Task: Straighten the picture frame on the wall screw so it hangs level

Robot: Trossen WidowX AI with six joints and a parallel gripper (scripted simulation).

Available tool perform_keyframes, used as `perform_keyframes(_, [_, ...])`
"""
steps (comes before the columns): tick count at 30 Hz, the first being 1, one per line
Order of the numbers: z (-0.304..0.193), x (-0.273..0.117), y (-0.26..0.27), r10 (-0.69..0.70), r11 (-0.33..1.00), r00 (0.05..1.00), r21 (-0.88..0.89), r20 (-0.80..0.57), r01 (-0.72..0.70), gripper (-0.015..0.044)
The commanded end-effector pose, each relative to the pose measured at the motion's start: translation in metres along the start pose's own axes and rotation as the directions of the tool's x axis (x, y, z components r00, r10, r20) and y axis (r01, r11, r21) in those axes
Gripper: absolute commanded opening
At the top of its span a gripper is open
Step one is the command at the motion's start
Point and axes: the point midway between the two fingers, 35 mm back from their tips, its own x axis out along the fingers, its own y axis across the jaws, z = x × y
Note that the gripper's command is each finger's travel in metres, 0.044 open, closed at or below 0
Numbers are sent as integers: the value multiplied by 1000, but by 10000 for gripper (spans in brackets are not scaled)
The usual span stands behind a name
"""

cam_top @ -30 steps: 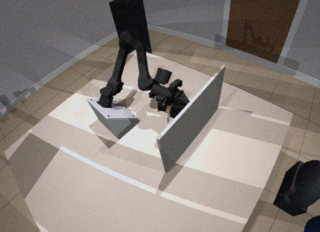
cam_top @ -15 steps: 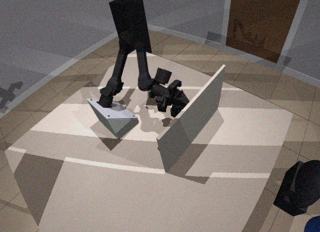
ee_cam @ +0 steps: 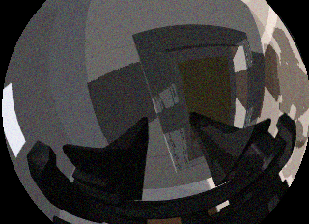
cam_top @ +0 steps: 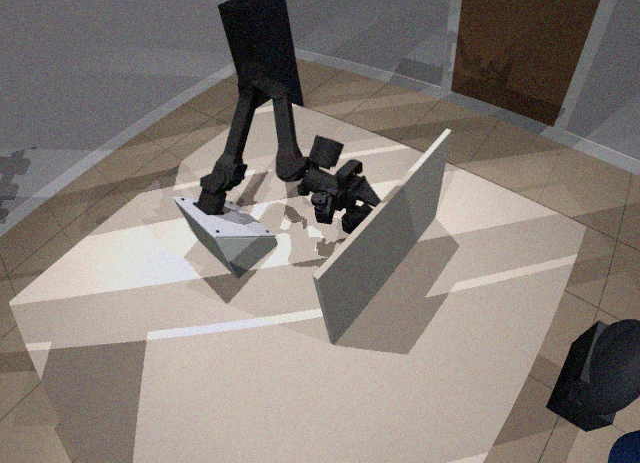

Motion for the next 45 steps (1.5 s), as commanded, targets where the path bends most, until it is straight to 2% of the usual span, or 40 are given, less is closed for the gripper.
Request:
perform_keyframes(1, [0, 0, 0, 0, 1000, 1000, -5, 0, 0, 260])
perform_keyframes(3, [-2, -7, 0, 0, 1000, 1000, -26, 0, 0, 260])
perform_keyframes(13, [0, -99, -4, 3, 950, 1000, -312, 5, -1, 260])
perform_keyframes(19, [-5, -95, -2, 1, 959, 1000, -284, -1, -2, 260])
perform_keyframes(27, [-19, -139, 14, 4, 955, 1000, -297, 0, -4, 260])
perform_keyframes(36, [-9, -184, 32, 0, 949, 1000, -315, 3, 1, 260])
perform_keyframes(45, [-3, -194, 36, 0, 951, 1000, -309, 5, 2, 260])
